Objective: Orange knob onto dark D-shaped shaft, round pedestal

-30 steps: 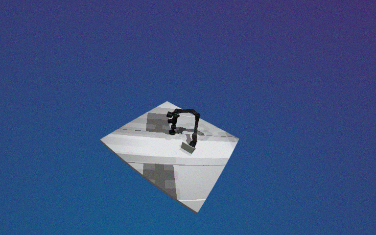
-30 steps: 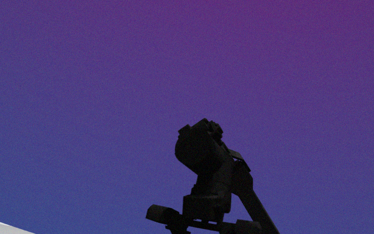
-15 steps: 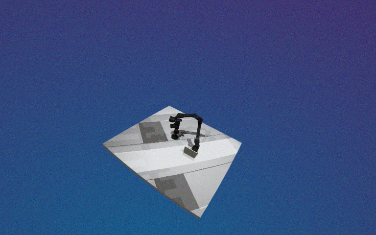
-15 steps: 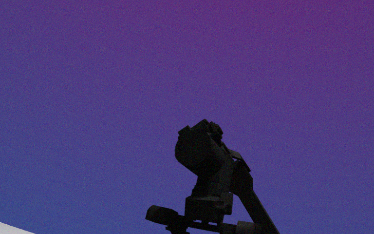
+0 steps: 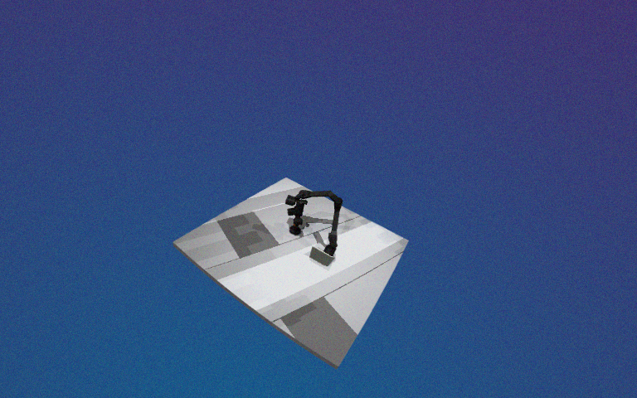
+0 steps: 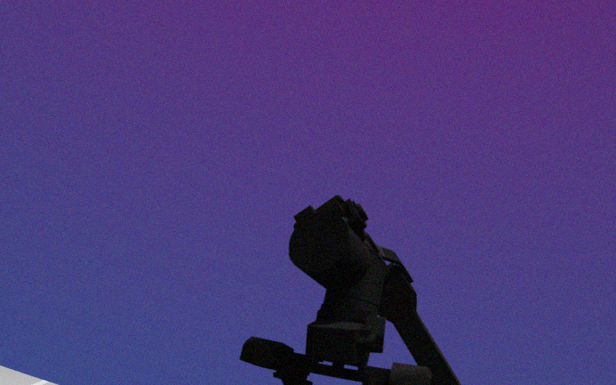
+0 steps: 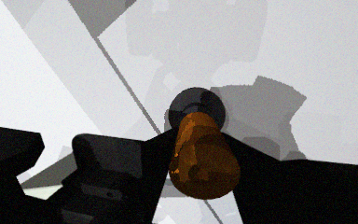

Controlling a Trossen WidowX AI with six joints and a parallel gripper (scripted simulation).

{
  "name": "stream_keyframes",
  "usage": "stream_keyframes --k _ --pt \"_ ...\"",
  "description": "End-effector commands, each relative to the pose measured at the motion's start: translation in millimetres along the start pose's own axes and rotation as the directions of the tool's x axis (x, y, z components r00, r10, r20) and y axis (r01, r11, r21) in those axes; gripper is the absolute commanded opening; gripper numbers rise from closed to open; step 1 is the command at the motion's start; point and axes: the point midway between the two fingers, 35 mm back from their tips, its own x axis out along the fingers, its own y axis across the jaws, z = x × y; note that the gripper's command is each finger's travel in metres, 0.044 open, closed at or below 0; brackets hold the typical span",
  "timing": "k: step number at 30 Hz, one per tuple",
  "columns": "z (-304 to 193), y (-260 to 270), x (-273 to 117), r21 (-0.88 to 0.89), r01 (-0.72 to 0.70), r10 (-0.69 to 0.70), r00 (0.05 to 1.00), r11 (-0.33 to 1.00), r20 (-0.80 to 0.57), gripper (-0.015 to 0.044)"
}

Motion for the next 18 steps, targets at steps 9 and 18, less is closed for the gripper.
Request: stream_keyframes --k 9,18 --pt "1.1 0.2 0.7 -0.197 0.002 -0.001 1.0 0.98 0.003 0.0" --pt "0.5 -0.9 0.7 -0.197 0.002 -0.002 1.0 0.98 0.003 0.0"
